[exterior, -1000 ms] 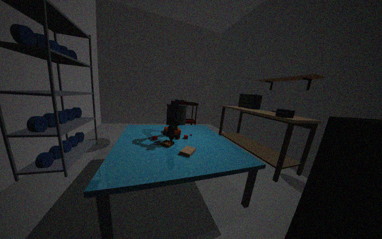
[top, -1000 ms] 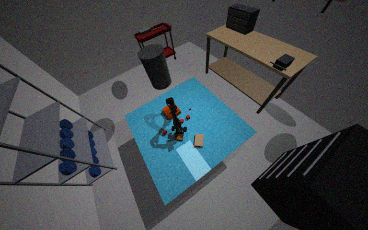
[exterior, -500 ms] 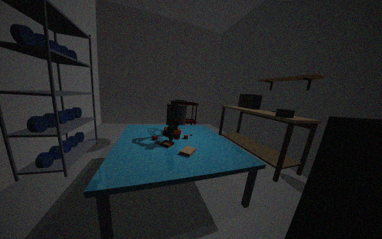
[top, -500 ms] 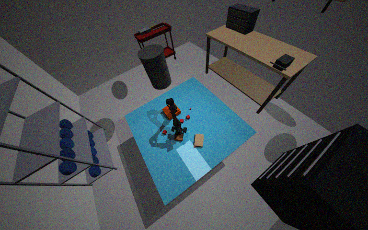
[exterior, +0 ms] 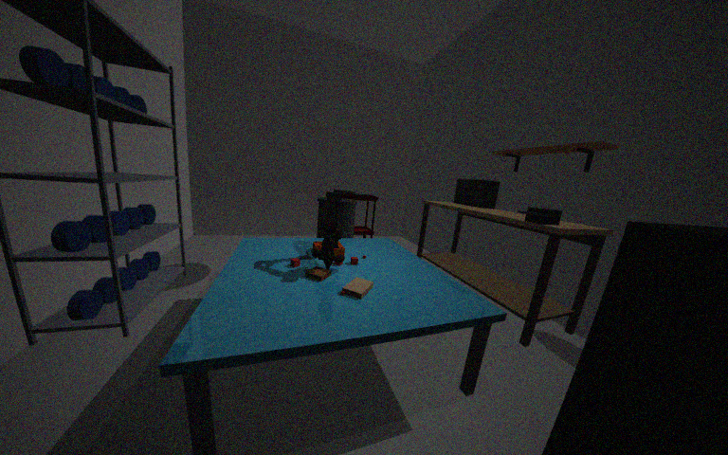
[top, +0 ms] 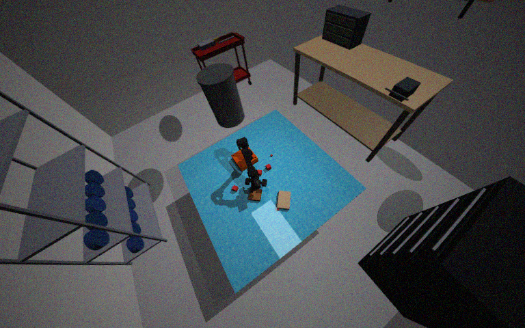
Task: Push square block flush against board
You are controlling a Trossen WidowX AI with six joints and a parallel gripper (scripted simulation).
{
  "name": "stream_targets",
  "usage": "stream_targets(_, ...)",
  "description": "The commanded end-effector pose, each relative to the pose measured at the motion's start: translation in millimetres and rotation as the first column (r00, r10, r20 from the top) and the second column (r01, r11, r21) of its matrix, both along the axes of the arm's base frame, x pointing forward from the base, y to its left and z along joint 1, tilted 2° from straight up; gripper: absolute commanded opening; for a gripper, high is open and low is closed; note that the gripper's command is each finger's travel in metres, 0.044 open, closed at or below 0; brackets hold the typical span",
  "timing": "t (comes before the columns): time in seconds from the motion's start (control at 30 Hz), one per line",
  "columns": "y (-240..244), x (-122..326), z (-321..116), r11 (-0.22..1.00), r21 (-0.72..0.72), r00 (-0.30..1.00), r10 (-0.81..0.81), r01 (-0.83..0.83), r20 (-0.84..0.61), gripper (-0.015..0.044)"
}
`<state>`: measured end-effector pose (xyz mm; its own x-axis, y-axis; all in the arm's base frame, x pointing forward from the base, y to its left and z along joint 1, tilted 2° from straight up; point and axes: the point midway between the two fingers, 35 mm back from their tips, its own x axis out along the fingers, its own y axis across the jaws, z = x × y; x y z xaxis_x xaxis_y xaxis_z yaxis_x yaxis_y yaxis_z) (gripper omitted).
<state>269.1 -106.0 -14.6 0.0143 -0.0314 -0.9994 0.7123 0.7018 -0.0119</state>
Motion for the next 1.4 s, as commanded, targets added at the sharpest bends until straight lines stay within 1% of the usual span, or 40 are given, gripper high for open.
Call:
stream_targets(0.0, 4.6, -4.8, -0.8, 1.0, -0.002, 1.0, -0.001, 0.001, -0.003, 0.0)
stream_targets(0.27, 13.6, -14.1, -1.8, 1.0, -0.001, 1.0, -0.001, 0.001, -0.004, 0.0)
stream_targets(0.33, 10.6, -9.5, 10.8, 1.0, 0.0, 1.0, 0.0, 0.0, -0.002, 0.0)
stream_targets(0.43, 12.1, -10.4, 50.6, 1.0, -0.001, 1.0, -0.001, 0.001, -0.003, 0.0)
stream_targets(0.57, 12.3, -10.7, 53.7, 1.0, -0.001, 1.0, -0.001, 0.001, -0.003, 0.0)
stream_targets(0.6, 10.5, -6.8, 51.7, 1.0, -0.005, 1.0, 0.008, -0.008, 0.015, 0.0)
stream_targets(0.77, -0.8, -3.2, 53.2, 0.987, -0.01, 0.987, 0.158, -0.158, 0.008, 0.0)
stream_targets(0.97, -17.1, 0.8, 55.1, 0.933, -0.015, 0.933, 0.359, -0.359, -0.004, 0.0)
stream_targets(1.17, -33.9, 3.8, 56.7, 0.838, -0.016, 0.838, 0.545, -0.545, -0.017, 0.0)
stream_targets(1.37, -51.2, 5.8, 58.0, 0.707, -0.014, 0.707, 0.706, -0.707, -0.029, 0.0)
